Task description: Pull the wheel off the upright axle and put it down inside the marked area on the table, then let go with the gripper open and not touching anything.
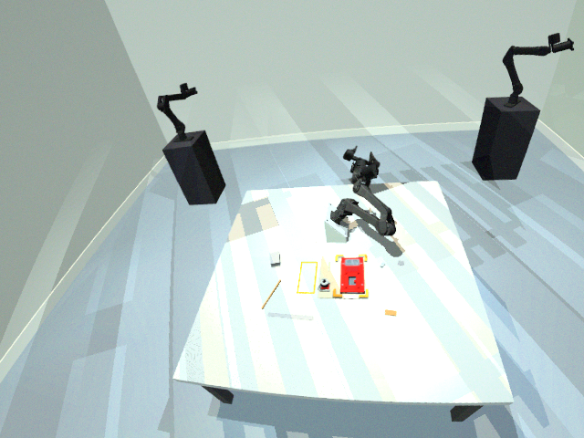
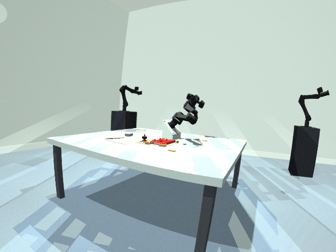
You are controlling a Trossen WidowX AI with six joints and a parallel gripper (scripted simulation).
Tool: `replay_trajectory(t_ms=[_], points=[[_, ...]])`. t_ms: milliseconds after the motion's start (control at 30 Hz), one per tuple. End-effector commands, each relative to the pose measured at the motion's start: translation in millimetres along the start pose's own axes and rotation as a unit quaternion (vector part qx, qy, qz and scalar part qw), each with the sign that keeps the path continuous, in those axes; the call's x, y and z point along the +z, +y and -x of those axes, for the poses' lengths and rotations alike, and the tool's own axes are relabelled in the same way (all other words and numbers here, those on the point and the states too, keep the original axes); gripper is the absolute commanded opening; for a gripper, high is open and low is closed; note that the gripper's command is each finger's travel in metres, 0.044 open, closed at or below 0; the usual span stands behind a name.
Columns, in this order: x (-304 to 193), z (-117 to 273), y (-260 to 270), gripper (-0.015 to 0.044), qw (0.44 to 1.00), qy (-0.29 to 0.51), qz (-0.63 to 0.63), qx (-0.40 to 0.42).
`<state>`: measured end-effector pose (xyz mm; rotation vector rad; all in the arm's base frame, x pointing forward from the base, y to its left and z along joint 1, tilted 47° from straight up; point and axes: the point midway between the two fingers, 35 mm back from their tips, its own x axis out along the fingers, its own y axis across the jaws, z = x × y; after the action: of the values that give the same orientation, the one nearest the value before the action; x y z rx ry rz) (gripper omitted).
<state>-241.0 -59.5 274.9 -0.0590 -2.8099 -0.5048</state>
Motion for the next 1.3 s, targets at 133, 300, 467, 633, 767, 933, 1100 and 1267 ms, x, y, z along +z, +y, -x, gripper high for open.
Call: replay_trajectory(t_ms=[133, 300, 467, 633, 767, 933, 1100, 1267], points=[[-9.1, -3.3, -53.2, 0.03, 0.987, 0.002, 0.108, -0.116], [-22.3, 12.7, -130.2, 0.03, 0.925, 0.046, 0.256, -0.276], [-29.8, 34.2, -171.0, 0.03, 0.868, 0.092, 0.335, -0.355], [-39.1, 75.3, -224.6, 0.03, 0.76, 0.179, 0.428, -0.455], [-46.0, 126.2, -263.7, 0.03, 0.647, 0.273, 0.484, -0.523], [-51.2, 201.2, -297.1, 0.03, 0.484, 0.402, 0.524, -0.574], [-49.4, 284.6, -311.7, 0.03, 0.296, 0.533, 0.531, -0.589], [-41.1, 369.8, -304.7, 0.03, 0.099, 0.653, 0.495, -0.565]])
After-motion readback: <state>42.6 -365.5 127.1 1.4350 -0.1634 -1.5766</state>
